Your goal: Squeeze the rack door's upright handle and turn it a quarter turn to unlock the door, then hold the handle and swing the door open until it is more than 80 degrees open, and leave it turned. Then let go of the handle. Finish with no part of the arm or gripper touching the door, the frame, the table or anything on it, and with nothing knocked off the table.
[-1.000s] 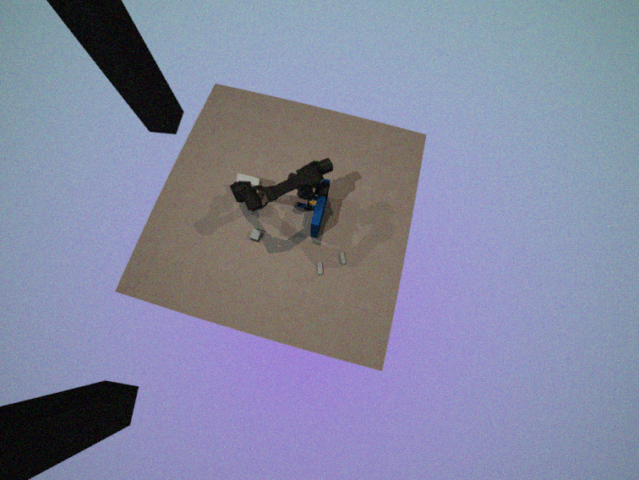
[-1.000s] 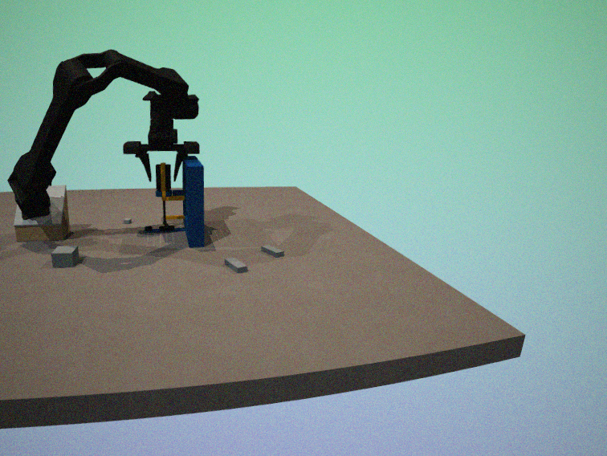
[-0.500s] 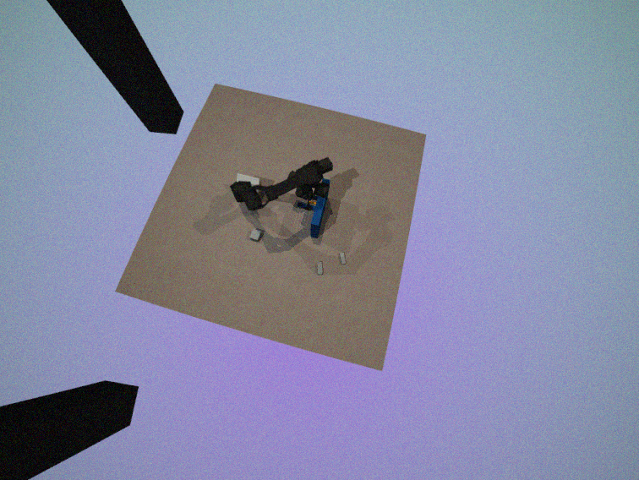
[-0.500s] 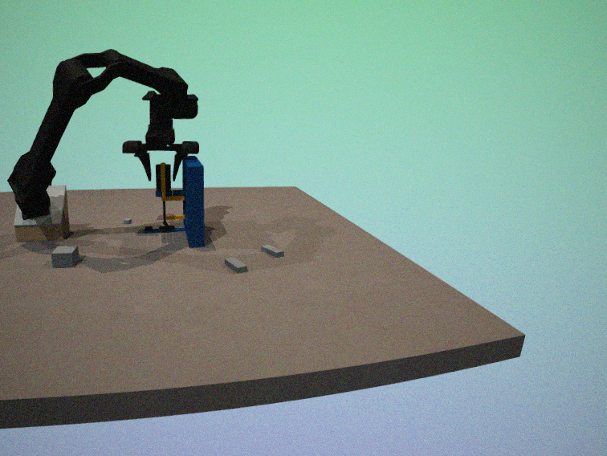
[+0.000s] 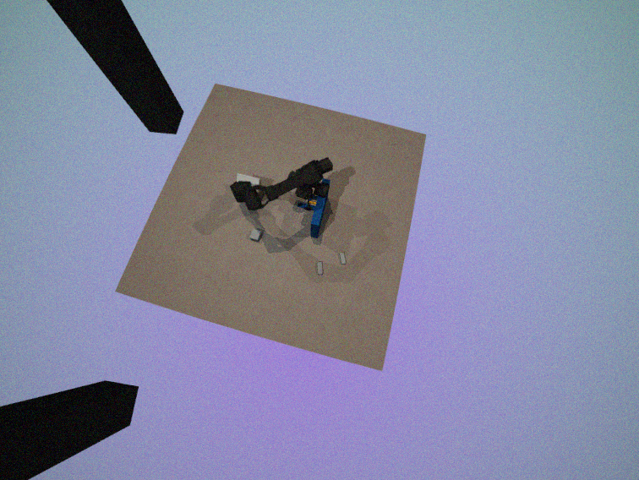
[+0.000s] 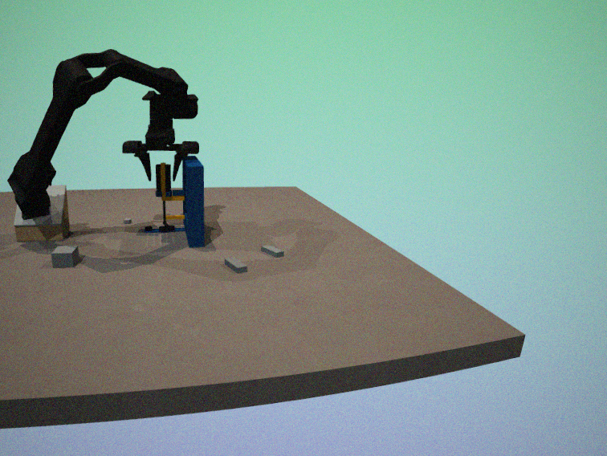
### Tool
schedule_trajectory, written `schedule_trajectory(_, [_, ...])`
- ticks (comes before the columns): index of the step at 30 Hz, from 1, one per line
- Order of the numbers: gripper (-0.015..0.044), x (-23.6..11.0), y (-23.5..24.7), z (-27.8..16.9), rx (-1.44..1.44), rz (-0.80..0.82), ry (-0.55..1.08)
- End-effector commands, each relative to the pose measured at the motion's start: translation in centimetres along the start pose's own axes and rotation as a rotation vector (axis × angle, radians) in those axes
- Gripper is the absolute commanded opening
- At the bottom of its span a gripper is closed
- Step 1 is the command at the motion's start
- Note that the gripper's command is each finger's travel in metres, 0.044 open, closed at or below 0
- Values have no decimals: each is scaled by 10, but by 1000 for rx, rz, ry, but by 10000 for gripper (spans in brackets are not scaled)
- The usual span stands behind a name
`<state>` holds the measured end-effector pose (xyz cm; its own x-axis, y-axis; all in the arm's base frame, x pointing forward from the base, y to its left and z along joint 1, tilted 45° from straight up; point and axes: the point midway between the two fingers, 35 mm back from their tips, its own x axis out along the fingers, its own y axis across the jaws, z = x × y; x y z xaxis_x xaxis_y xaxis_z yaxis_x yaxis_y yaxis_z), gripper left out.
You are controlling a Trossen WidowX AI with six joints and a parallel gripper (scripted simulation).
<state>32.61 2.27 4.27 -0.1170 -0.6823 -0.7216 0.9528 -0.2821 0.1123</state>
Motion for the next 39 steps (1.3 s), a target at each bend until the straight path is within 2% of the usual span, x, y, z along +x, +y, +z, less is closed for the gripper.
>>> schedule_trajectory(1, [288,3,4,3,26,2,-6])
schedule_trajectory(7, [288,3,4,3,26,2,-6])
schedule_trajectory(39, [75,3,4,3,26,2,-6])
